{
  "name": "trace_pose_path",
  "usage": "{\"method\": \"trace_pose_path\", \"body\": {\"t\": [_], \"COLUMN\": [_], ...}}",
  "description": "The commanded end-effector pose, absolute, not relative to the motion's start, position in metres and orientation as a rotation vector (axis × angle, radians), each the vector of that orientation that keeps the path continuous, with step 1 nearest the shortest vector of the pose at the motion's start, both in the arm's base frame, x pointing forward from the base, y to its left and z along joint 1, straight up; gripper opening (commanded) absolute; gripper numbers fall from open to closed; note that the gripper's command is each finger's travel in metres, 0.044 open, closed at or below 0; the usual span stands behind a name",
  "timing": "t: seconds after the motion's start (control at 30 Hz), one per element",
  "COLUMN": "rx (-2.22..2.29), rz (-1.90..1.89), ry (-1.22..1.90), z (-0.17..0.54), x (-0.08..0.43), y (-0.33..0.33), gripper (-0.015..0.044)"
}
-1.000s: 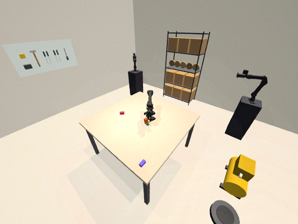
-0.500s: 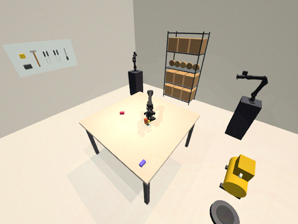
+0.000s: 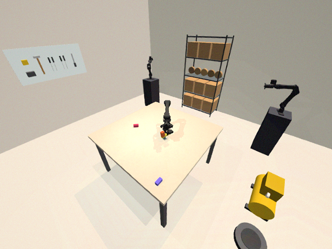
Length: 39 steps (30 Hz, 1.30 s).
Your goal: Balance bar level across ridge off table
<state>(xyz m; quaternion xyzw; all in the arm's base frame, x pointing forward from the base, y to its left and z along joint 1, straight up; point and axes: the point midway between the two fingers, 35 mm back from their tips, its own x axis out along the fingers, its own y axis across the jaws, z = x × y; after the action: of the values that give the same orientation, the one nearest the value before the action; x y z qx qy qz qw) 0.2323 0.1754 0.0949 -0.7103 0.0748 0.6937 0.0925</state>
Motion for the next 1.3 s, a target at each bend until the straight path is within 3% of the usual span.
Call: {"method": "trace_pose_path", "body": {"t": [0.0, 1.27], "rx": [-2.112, -2.112], "rz": [2.067, 2.067], "ry": [0.222, 0.222], "z": [0.0923, 0.0890], "x": [0.2317, 0.2311], "y": [0.1746, 0.1745], "gripper": [0.0000, 0.0000]}}
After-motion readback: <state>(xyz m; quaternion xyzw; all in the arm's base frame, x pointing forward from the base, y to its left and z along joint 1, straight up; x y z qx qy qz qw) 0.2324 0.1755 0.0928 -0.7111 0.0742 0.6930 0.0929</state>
